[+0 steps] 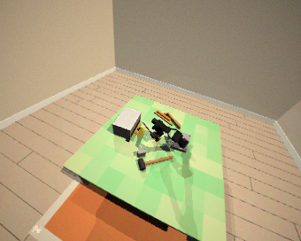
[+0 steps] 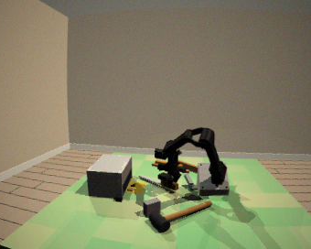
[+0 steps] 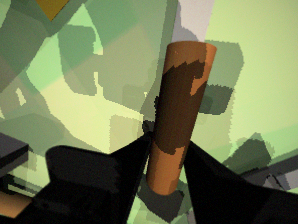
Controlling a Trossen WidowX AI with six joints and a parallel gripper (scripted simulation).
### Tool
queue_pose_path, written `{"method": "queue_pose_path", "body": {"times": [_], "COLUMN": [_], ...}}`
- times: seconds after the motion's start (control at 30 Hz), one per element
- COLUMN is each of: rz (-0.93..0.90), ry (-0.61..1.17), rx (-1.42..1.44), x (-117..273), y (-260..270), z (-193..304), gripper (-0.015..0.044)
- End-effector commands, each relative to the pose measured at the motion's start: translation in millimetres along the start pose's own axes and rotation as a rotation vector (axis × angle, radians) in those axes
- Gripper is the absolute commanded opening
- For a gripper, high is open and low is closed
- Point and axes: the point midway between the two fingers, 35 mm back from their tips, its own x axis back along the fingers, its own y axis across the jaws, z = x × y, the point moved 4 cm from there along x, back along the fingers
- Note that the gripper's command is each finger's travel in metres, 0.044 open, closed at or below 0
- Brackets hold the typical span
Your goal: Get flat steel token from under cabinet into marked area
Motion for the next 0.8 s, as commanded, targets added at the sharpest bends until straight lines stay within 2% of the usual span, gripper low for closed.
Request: {"method": "queue_pose_path", "body": {"times": [0.0, 0.77], "rz": [-0.007, -0.009], "ry": [-0.010, -0.009], "rx": [-0.005, -0.005], "x": [2.6, 2.6], "y": [4.2, 29.2], "z": [1.8, 18.9], "gripper": [0.0000, 0.0000]}}
